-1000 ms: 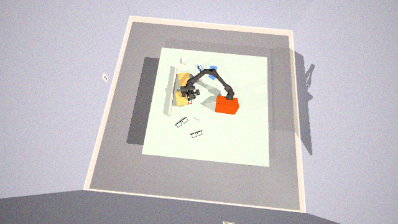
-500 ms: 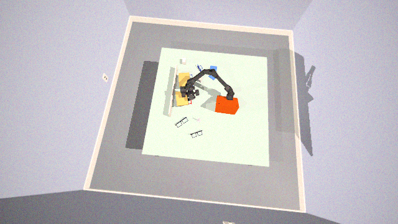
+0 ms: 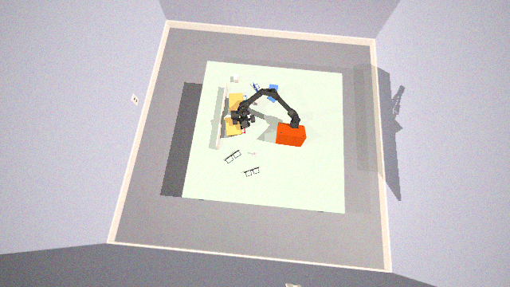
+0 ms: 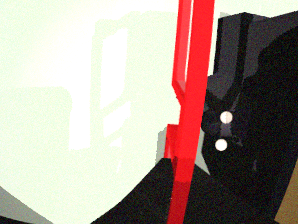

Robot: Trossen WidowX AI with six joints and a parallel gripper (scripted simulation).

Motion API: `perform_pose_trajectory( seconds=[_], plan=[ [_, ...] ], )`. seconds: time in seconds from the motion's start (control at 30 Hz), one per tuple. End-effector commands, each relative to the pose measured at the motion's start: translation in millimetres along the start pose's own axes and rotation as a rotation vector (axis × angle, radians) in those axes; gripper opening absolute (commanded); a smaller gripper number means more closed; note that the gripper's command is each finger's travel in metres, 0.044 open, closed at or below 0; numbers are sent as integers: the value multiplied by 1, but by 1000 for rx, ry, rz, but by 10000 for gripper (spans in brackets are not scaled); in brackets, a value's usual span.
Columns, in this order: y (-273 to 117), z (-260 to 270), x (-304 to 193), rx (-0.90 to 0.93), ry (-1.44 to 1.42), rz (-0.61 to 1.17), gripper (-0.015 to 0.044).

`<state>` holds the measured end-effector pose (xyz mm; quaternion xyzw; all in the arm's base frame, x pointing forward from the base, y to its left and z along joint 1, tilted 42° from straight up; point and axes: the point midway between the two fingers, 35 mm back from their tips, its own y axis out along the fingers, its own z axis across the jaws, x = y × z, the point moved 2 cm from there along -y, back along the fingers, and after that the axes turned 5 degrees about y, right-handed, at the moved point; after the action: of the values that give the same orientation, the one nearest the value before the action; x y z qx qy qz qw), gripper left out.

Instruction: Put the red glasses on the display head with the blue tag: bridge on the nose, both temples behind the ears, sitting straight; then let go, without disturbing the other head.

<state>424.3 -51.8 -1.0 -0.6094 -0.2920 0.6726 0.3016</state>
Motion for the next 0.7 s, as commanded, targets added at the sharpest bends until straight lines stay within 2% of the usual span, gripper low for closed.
perform_pose_trajectory(
  seconds=[0.0,0.37,0.5,0.67],
  plan=[
    [4,1,0,3,-6,5,0],
    [4,1,0,3,-6,5,0],
    [3,0,0,1,0,0,105],
    [3,0,0,1,0,0,107]
  ],
)
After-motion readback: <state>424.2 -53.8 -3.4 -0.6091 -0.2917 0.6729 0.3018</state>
